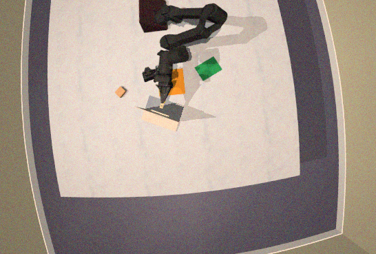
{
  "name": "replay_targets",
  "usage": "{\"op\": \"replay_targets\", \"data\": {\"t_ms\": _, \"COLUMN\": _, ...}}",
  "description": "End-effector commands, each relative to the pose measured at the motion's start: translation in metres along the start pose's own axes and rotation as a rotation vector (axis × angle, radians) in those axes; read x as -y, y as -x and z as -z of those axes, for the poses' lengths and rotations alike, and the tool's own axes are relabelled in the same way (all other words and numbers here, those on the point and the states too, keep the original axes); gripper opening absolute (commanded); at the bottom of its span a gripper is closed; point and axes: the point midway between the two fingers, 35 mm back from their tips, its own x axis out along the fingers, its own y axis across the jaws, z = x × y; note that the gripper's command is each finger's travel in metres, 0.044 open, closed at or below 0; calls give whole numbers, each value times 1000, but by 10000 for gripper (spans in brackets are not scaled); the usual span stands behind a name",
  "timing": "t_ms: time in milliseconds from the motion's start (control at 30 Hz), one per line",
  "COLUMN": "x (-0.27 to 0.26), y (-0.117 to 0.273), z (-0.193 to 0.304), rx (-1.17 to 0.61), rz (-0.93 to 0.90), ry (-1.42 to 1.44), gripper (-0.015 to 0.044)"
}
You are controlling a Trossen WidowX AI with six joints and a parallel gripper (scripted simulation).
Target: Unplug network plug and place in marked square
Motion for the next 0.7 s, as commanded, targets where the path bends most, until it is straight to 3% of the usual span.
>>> {"op": "replay_targets", "data": {"t_ms": 0, "x": 0, "y": 3, "z": 0, "rx": 3, "rz": -3, "ry": -1, "gripper": 0}}
{"op": "replay_targets", "data": {"t_ms": 667, "x": 0, "y": 15, "z": 5, "rx": 4, "rz": -3, "ry": -1, "gripper": 0}}
